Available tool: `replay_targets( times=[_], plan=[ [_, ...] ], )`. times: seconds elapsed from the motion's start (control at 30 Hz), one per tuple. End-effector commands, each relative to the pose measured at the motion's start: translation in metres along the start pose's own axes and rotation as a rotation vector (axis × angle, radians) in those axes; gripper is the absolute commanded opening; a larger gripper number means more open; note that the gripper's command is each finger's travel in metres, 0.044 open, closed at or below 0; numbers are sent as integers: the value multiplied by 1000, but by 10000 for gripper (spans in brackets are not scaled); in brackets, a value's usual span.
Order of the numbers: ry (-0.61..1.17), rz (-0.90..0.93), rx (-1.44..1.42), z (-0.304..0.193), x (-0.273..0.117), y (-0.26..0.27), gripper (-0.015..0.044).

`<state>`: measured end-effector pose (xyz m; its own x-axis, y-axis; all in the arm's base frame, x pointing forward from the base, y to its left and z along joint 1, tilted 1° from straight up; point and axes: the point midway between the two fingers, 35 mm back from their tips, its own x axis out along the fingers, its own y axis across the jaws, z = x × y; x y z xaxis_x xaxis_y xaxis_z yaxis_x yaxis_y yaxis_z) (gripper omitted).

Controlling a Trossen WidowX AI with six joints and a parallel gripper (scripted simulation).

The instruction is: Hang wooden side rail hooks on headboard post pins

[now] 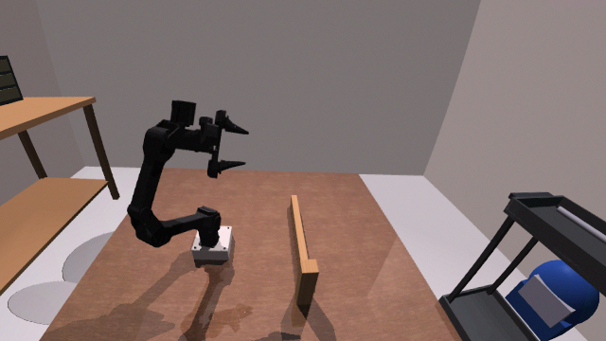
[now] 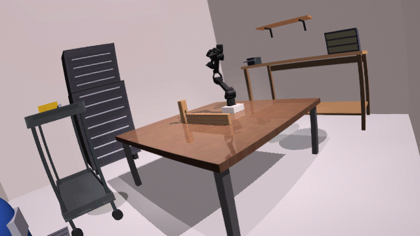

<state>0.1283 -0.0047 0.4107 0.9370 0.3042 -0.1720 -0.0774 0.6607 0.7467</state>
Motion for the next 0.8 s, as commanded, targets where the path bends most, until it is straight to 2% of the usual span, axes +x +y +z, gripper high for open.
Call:
replay_targets(
  times=[0.0,0.37,0.77],
  plan=[
    [49,-128,-579,-38,31,11,440],
    [281,-277,-1392,-70,97,-11,440],
    [594,-265,-1926,-80,146,-63,440]
  ],
)
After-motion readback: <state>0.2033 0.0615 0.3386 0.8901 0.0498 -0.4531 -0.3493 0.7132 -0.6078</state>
